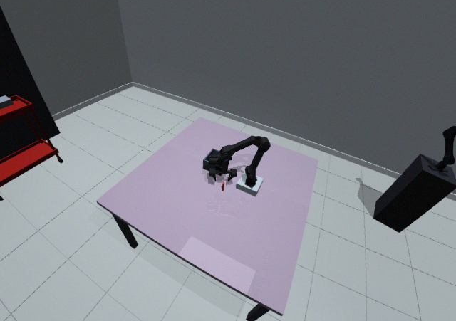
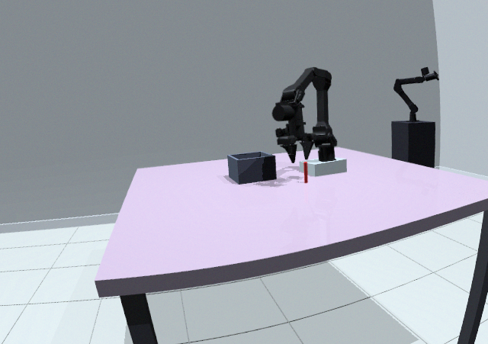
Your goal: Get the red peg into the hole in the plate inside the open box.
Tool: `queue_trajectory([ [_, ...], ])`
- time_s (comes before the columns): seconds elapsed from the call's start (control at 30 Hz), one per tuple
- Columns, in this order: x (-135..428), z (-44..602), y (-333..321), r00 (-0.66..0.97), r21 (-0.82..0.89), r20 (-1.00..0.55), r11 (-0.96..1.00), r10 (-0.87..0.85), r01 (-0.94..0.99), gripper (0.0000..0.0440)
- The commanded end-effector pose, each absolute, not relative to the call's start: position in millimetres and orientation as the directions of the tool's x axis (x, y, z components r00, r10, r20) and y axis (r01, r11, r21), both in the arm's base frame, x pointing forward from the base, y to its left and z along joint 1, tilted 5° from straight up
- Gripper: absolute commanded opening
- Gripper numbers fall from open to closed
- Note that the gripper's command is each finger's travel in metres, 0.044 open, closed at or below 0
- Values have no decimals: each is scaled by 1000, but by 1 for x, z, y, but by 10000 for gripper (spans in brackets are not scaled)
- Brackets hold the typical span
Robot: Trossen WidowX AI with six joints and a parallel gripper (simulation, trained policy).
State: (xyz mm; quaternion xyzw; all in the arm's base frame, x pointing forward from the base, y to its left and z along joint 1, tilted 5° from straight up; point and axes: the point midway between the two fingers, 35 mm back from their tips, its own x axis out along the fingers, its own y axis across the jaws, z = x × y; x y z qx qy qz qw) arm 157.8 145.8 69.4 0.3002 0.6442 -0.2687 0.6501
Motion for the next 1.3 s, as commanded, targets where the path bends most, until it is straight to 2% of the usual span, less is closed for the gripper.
queue_trajectory([
  [0.0, 155, 53, 144, 22, 44, -999, 639, 43, 768, 429],
  [0.27, 153, 21, 144, 43, 73, -997, 585, 64, 807, 428],
  [0.37, 151, 13, 144, 43, 73, -997, 565, 66, 822, 409],
  [0.5, 146, 4, 141, 24, 55, -998, 538, 64, 841, 328],
  [0.93, 143, 4, 140, -45, 21, -992, 517, 114, 856, 0],
  [1.27, 155, 31, 134, 39, 85, -995, 584, 92, 807, 0],
])
